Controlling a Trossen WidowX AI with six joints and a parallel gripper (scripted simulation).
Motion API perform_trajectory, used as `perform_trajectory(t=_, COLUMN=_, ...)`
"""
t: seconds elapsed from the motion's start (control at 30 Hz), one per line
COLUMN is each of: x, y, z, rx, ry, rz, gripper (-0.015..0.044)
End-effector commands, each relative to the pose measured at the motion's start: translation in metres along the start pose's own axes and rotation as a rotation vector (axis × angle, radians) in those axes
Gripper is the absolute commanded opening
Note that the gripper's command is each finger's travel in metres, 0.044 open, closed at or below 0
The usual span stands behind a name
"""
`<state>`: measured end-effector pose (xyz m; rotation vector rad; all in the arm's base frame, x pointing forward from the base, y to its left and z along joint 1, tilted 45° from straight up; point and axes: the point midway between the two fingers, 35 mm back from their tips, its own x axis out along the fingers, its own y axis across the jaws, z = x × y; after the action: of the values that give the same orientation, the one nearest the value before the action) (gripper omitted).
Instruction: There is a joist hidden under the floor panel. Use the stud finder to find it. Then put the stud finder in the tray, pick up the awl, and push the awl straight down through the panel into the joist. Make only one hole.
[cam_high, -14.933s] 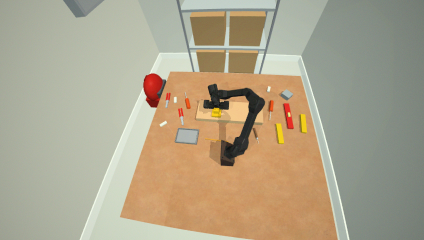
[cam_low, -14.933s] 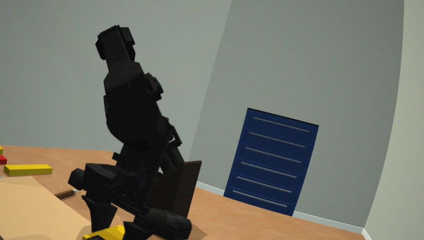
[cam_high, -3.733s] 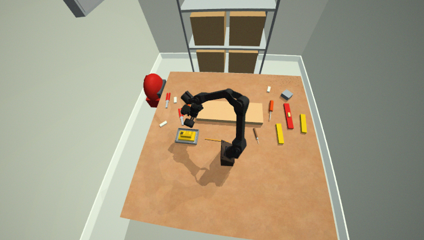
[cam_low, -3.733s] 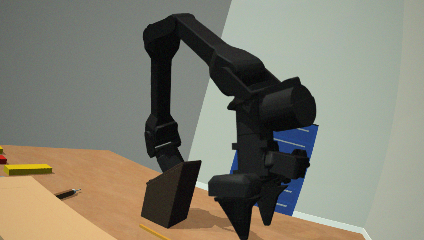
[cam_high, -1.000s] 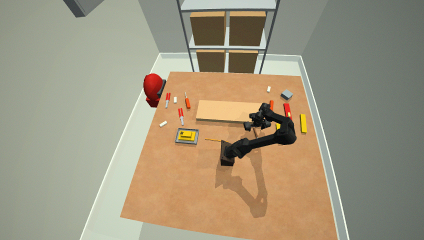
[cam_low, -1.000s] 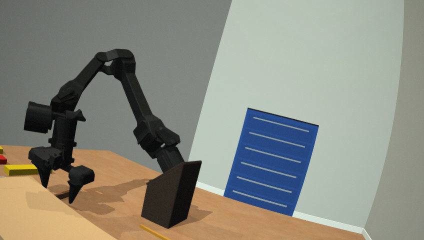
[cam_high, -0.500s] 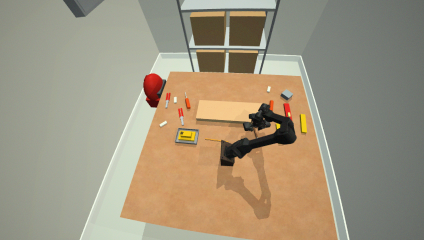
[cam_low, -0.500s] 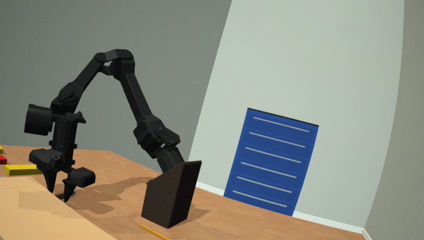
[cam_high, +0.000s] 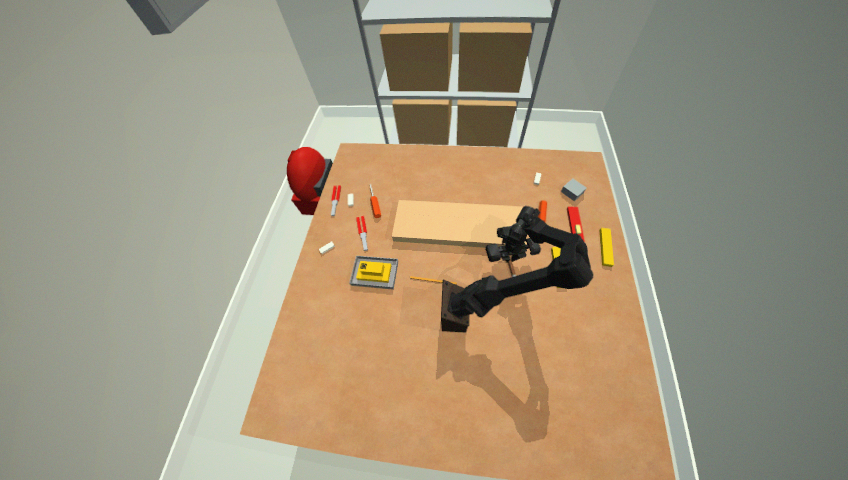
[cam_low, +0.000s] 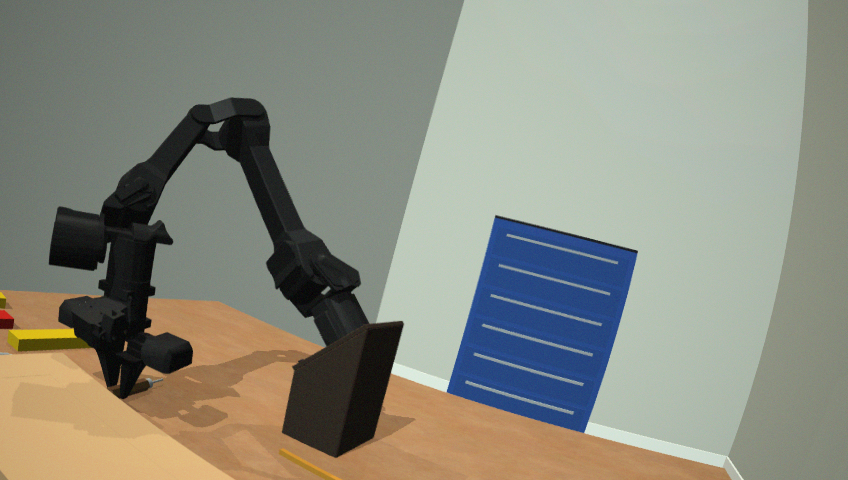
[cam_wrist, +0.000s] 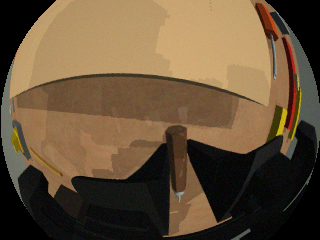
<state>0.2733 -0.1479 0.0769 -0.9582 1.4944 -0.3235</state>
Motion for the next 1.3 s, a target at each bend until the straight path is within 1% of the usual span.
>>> perform_trajectory(t=0.0, x=-0.015, y=-0.001, z=0.004, rx=0.005, ry=-0.007, rz=0.003, gripper=0.0000)
perform_trajectory(t=0.3, x=-0.066, y=0.000, z=0.004, rx=0.006, ry=-0.009, rz=0.013, gripper=0.0000)
perform_trajectory(t=0.63, x=-0.118, y=-0.001, z=-0.008, rx=0.003, ry=-0.006, rz=0.001, gripper=0.0000)
perform_trajectory(t=0.77, x=-0.119, y=-0.001, z=-0.008, rx=0.002, ry=-0.006, rz=0.002, gripper=0.0000)
perform_trajectory(t=0.83, x=-0.112, y=0.005, z=-0.001, rx=-0.023, ry=-0.015, rz=0.028, gripper=0.0000)
perform_trajectory(t=1.07, x=-0.109, y=0.051, z=0.043, rx=-0.208, ry=-0.133, rz=0.238, gripper=0.0000)
perform_trajectory(t=1.27, x=-0.113, y=0.091, z=0.080, rx=-0.381, ry=-0.272, rz=0.404, gripper=0.0000)
